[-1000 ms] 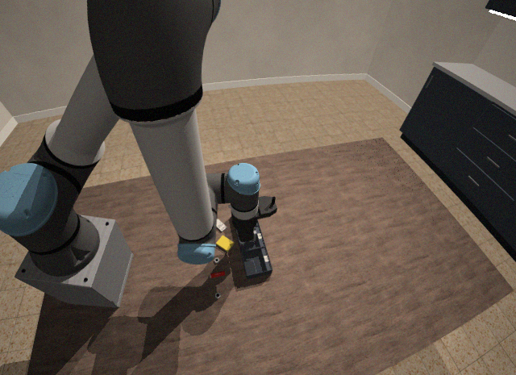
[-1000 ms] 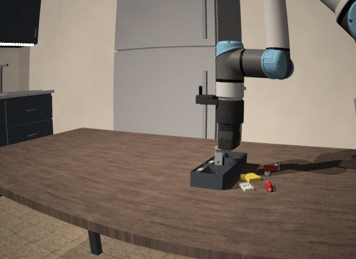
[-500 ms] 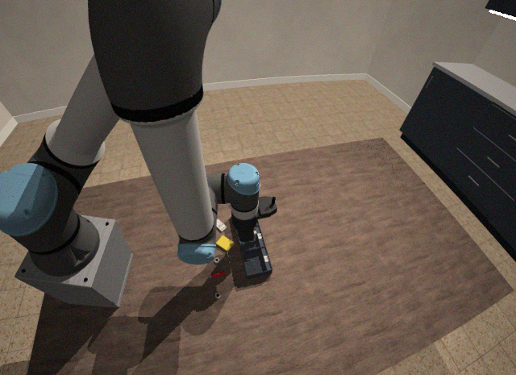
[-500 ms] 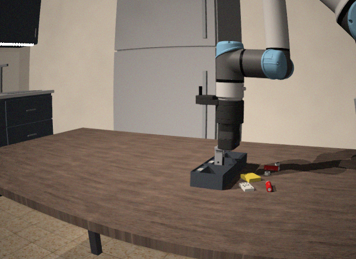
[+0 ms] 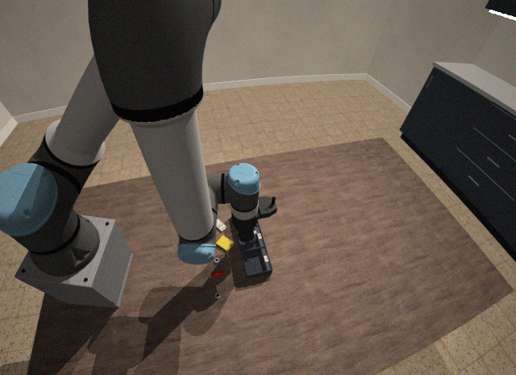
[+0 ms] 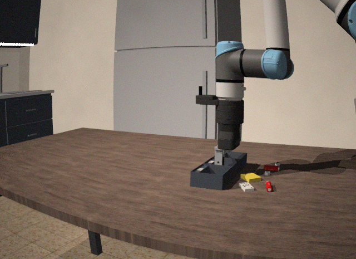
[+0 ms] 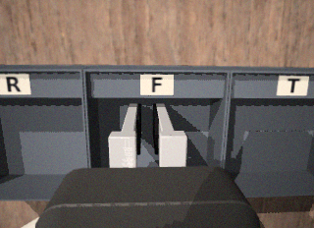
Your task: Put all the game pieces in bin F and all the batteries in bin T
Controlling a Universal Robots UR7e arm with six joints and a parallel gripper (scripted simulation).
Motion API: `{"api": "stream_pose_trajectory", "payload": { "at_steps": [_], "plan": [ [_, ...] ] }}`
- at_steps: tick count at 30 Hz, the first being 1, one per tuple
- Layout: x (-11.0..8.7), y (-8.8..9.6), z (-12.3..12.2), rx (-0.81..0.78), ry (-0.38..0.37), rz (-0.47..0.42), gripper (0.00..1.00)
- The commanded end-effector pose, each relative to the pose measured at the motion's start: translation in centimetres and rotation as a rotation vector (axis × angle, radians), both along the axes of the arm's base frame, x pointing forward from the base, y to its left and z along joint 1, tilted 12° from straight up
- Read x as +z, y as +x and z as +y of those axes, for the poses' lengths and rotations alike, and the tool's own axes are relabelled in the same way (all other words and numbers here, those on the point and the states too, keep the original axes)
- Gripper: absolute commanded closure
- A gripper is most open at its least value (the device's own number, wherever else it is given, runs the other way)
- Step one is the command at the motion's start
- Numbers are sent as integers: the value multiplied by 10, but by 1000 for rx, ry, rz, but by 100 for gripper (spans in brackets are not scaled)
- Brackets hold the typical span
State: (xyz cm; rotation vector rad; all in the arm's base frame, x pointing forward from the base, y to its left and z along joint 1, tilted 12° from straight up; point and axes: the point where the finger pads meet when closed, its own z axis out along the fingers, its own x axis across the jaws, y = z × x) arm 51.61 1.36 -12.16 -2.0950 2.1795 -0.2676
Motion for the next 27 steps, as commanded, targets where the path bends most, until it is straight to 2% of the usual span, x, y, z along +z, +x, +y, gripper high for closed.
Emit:
{"api": "stream_pose_trajectory", "payload": {
  "at_steps": [1,12,27],
  "plan": [
    [1,0,0,0,0,-1,69],
    [2,0,0,0,0,-1,69],
    [21,-4,1,0,0,-1,69]
  ]
}}
